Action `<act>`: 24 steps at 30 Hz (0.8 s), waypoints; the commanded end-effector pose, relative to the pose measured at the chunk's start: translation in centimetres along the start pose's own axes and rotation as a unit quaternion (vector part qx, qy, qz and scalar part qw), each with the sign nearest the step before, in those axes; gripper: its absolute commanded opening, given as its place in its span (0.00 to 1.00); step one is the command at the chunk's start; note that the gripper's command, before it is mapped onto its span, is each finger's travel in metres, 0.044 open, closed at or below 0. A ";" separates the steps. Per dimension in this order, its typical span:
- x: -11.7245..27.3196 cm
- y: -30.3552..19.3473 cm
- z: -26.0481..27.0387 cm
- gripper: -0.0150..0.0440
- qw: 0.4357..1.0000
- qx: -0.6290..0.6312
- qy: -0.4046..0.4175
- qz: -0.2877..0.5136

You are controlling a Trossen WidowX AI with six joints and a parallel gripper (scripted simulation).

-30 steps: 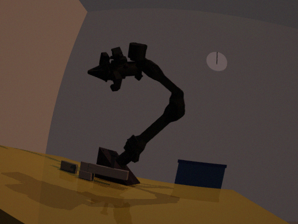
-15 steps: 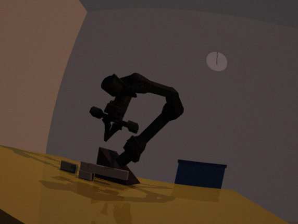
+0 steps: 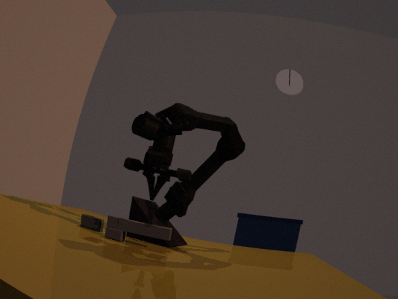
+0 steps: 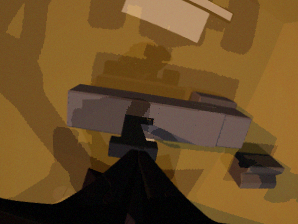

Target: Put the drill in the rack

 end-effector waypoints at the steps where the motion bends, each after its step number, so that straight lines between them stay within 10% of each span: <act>1: -0.7 -0.2 0.1 0.25 1.000 -0.005 0.007 0.002; 24: -1.7 -0.2 0.1 0.25 1.000 -0.005 0.008 0.002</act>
Point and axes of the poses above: the point midway between the two fingers, 35 mm back from their tips, its own x axis back along the fingers, its own z axis across the jaws, y = z × x, the point moved 10 cm from there along x, back along the fingers, and after that the axes turned 6 degrees about x, right-handed, at the moved point
